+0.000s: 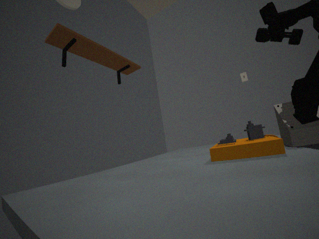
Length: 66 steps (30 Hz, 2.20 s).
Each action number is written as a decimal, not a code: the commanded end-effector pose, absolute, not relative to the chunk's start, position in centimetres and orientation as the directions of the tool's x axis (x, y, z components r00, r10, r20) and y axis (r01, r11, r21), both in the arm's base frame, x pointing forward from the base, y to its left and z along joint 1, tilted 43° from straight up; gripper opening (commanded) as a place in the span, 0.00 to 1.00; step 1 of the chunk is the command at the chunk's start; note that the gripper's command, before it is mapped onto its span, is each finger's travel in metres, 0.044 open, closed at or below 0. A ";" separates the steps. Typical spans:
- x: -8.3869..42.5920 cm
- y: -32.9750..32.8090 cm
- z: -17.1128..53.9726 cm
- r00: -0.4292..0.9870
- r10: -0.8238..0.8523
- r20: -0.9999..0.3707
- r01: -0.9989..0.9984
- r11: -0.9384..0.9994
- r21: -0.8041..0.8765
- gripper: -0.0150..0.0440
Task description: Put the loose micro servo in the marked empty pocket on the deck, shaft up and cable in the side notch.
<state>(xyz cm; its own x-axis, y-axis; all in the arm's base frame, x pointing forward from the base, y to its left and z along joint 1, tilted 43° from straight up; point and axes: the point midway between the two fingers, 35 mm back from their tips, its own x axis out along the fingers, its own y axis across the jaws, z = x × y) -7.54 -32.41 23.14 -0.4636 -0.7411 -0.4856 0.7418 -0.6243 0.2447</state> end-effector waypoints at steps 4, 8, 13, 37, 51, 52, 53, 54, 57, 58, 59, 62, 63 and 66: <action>-3.9 -33.0 19.7 -0.326 -0.720 -0.613 0.742 -0.596 0.306 1.00; -1.7 -32.8 17.7 -0.247 -0.688 -0.682 0.731 -0.595 0.336 1.00; 1.0 -32.2 15.4 -0.152 -0.629 -0.763 0.706 -0.609 0.361 1.00; 11.4 -24.4 7.0 0.140 -0.115 -0.983 0.535 -0.827 0.173 1.00; 15.0 -17.7 4.6 0.170 0.255 -0.952 0.403 -0.900 -0.169 1.00; 15.2 -17.2 4.5 0.169 0.281 -0.945 0.391 -0.899 -0.197 1.00; 15.4 -16.7 4.4 0.168 0.306 -0.937 0.379 -0.898 -0.226 1.00; 15.6 -16.2 4.4 0.166 0.331 -0.929 0.366 -0.895 -0.254 1.00; 16.1 -14.7 4.2 0.157 0.404 -0.901 0.325 -0.883 -0.339 1.00; 16.2 -14.3 4.2 0.154 0.428 -0.891 0.311 -0.877 -0.367 1.00; 16.3 -13.7 4.2 0.151 0.451 -0.880 0.296 -0.870 -0.395 1.00; 16.7 -12.3 4.2 0.138 0.519 -0.844 0.247 -0.843 -0.478 1.00; 16.8 -11.8 4.3 0.134 0.540 -0.831 0.229 -0.833 -0.504 1.00; 17.0 -10.3 4.4 0.119 0.602 -0.790 0.173 -0.796 -0.581 1.00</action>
<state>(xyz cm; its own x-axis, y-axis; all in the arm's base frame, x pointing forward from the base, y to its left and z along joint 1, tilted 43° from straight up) 16.79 -11.63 4.31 0.1325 0.5440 -0.8286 0.2277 -0.8303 -0.5087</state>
